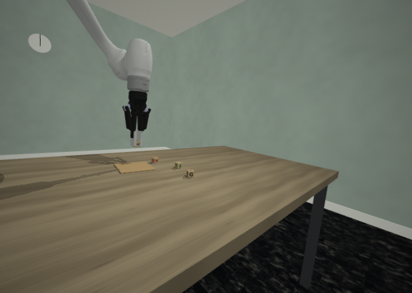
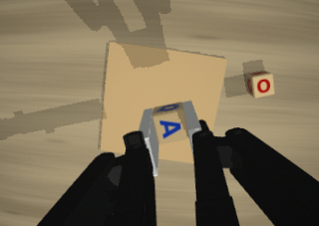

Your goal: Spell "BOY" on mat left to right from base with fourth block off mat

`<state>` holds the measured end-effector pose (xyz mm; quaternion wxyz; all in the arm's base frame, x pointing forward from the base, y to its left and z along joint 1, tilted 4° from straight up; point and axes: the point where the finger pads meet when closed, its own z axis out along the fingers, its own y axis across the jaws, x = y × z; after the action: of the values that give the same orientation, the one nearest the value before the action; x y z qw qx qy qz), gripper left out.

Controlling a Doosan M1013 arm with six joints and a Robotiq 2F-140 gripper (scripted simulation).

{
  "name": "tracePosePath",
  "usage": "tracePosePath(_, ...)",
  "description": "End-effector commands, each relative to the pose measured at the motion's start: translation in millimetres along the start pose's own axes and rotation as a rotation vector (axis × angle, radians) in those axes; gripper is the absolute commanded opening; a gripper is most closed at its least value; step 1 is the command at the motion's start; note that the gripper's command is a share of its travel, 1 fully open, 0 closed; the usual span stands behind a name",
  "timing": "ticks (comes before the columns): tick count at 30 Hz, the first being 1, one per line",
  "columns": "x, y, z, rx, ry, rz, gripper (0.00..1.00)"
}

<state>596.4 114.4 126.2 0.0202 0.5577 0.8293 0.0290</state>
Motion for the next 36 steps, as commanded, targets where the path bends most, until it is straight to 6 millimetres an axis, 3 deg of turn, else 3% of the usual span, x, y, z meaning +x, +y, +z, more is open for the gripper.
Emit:
tracePosePath(1, 1, 1, 5, -0.002, 0.007, -0.111, 0.13)
tracePosePath(36, -1, 1, 19, -0.005, 0.006, -1.018, 0.13)
